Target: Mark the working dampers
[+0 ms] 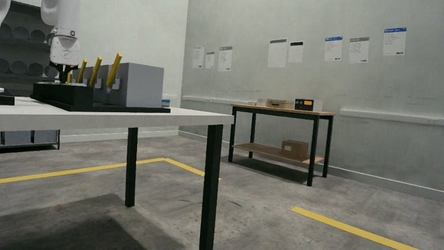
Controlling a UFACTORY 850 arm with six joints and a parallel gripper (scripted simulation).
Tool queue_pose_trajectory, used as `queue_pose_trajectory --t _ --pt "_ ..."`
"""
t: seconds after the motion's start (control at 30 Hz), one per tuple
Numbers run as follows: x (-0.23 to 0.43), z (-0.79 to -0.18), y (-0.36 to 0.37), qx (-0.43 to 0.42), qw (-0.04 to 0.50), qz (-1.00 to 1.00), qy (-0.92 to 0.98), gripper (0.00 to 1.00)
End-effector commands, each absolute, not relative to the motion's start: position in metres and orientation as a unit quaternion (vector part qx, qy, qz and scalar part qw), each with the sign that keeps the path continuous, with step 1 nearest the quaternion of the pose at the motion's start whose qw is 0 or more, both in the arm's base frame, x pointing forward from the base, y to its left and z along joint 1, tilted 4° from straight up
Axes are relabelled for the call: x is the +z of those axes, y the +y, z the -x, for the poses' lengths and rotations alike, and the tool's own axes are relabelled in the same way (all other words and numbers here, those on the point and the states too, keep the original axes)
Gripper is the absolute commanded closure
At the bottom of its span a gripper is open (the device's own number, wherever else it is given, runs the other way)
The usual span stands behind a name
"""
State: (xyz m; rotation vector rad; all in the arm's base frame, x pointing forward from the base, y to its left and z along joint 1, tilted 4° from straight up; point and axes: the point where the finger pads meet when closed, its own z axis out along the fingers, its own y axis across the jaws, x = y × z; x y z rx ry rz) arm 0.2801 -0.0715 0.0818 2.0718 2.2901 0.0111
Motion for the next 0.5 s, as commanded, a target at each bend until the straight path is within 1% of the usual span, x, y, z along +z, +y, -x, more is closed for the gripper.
queue_pose_trajectory --t 0.0,0.47 --pt "0.0835 -0.2804 -0.0715 0.003 0.035 -0.671 0.741 1.00" --pt "0.0884 -0.2802 -0.0713 0.003 0.035 -0.671 0.741 1.00"
